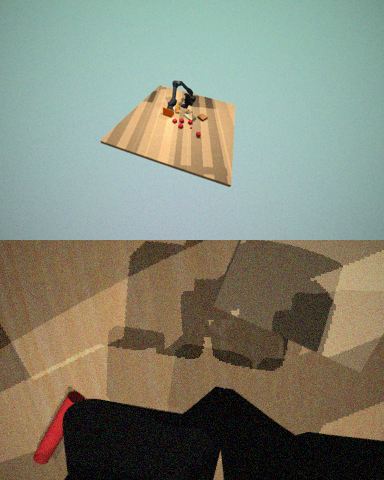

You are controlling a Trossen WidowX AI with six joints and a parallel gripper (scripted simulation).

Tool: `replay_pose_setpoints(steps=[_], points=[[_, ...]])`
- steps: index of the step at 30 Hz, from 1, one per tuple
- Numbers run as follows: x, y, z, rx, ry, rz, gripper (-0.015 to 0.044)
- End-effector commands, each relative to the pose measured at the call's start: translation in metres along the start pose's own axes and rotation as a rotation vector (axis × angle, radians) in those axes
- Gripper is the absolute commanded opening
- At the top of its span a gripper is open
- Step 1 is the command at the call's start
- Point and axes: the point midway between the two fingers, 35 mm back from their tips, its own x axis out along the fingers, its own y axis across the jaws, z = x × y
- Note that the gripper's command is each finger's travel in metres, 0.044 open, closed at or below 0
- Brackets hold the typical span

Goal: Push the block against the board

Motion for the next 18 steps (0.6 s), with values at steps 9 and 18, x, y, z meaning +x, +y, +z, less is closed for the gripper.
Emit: replay_pose_setpoints(steps=[9, 18], points=[[-0.002, -0.032, 0.032, -0.395, 0.004, -0.018, 0.0000], [-0.004, -0.061, 0.052, -0.700, 0.010, -0.020, 0.0000]])
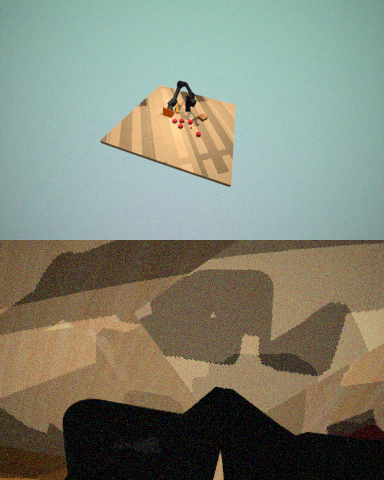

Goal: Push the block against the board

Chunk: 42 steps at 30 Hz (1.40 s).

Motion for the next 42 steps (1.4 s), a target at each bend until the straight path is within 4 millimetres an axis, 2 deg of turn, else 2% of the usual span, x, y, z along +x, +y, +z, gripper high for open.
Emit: replay_pose_setpoints(steps=[1, 19, 26, 29, 31, 42], points=[[0.000, -0.017, -0.001, -0.139, 0.008, -0.001, 0.0000], [0.003, -0.083, -0.017, -0.730, 0.002, 0.018, 0.0000], [0.006, -0.084, -0.017, -0.736, 0.002, 0.018, 0.0000], [0.046, -0.083, -0.016, -0.736, 0.001, 0.018, 0.0000], [0.058, -0.082, -0.017, -0.736, -0.001, 0.021, 0.0000], [0.058, -0.080, -0.014, -0.736, 0.000, 0.020, 0.0000]])
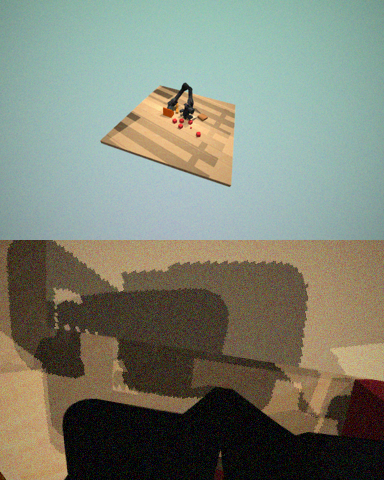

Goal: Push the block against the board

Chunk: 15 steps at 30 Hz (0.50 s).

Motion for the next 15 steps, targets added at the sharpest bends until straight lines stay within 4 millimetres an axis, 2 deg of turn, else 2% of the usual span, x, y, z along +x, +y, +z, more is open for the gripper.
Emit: replay_pose_setpoints(steps=[1, 15], points=[[0.0010, -0.0004, 0.0030, 0.003, -0.005, -0.001, 0.0000], [0.0006, -0.0024, 0.0110, 0.004, -0.002, -0.002, 0.0000]])
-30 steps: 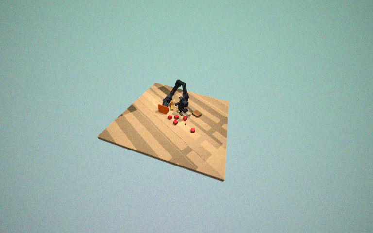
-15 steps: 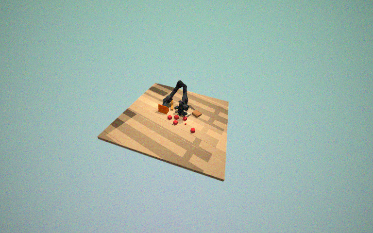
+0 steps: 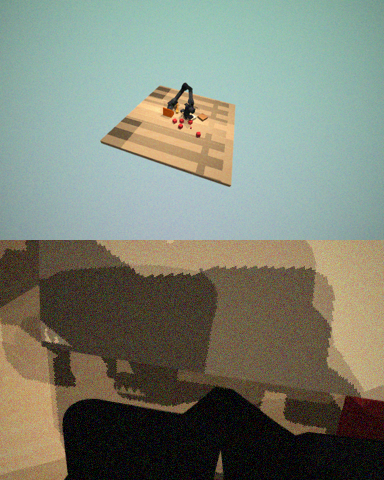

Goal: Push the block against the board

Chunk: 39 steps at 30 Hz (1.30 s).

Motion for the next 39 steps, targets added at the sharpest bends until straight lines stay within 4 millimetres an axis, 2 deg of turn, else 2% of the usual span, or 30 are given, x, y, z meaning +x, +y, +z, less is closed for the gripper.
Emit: replay_pose_setpoints(steps=[1, 39], points=[[0.000, 0.000, 0.004, 0.004, -0.004, 0.000, 0.0000], [-0.001, -0.004, 0.026, 0.004, -0.001, -0.003, 0.0000]])
